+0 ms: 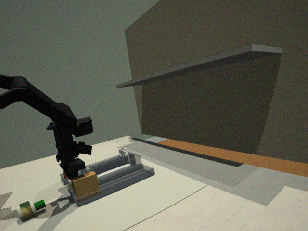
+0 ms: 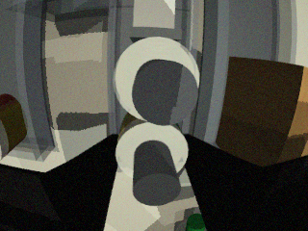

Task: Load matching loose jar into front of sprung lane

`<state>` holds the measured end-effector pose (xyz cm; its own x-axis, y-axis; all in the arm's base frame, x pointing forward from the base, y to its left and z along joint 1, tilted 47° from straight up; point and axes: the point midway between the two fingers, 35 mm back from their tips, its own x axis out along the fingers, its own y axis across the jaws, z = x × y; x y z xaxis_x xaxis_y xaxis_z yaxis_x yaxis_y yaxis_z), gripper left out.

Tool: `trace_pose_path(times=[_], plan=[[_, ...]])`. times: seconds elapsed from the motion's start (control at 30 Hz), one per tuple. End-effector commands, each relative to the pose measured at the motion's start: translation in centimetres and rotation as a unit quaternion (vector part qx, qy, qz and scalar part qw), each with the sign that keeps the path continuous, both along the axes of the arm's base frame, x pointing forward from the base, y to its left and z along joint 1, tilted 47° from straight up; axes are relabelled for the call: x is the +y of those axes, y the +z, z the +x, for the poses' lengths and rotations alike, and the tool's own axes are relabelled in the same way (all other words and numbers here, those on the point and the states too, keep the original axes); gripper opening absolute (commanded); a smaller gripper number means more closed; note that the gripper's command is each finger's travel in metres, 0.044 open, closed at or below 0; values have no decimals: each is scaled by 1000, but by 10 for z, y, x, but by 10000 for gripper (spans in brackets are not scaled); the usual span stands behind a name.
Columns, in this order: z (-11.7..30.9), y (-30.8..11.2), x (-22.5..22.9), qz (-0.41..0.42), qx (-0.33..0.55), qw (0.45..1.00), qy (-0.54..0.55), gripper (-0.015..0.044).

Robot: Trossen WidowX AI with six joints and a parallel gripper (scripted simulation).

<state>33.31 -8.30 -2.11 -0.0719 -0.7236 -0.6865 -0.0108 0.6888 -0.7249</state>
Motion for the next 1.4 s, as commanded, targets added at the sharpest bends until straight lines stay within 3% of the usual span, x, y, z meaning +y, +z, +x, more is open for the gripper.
trace_pose_path(times=[0.0, 0.63, 1.0, 1.37], plan=[[2, 1, -1, -4, -6, 1000, 1, 0], [-2, 0, 0, -4, -5, 1000, 1, 0], [-2, -1, 0, -4, -5, 1000, 1, 289], [-1, 13, 15, -3, -5, 1000, 1, 292]])
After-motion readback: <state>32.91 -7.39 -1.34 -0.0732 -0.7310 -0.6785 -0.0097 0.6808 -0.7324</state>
